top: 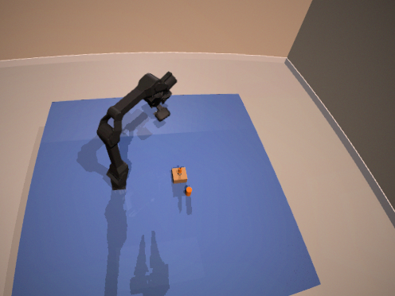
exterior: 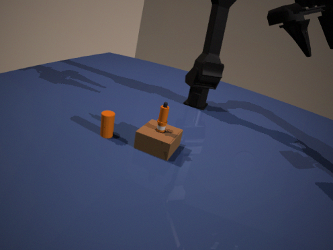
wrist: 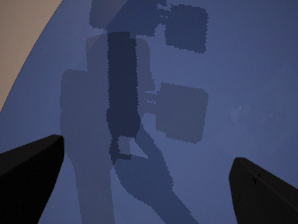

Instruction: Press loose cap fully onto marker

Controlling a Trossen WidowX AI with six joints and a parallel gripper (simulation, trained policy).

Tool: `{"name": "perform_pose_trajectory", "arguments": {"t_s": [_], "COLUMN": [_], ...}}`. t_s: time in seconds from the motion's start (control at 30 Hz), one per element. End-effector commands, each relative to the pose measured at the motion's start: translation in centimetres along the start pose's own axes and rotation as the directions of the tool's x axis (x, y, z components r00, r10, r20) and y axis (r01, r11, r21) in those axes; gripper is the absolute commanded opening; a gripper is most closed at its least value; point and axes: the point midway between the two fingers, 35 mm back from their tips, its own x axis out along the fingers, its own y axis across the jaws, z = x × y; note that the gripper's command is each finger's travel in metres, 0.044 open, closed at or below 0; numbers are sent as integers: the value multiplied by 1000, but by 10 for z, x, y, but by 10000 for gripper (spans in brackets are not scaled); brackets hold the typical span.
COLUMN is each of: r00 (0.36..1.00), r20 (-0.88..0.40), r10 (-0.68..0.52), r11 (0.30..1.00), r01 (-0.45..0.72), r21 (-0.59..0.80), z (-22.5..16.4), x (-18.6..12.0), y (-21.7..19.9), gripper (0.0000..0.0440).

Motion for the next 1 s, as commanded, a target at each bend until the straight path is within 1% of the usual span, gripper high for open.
{"name": "perform_pose_trajectory", "arguments": {"t_s": [0.0, 0.97], "r00": [1000, 995], "r20": [7, 29], "r10": [-4, -100], "r11": [1000, 984], "r01": [4, 95], "r21": [8, 148], "z": [5, 25], "x": [-4, -31], "y": [-8, -107], "gripper": [338, 337]}}
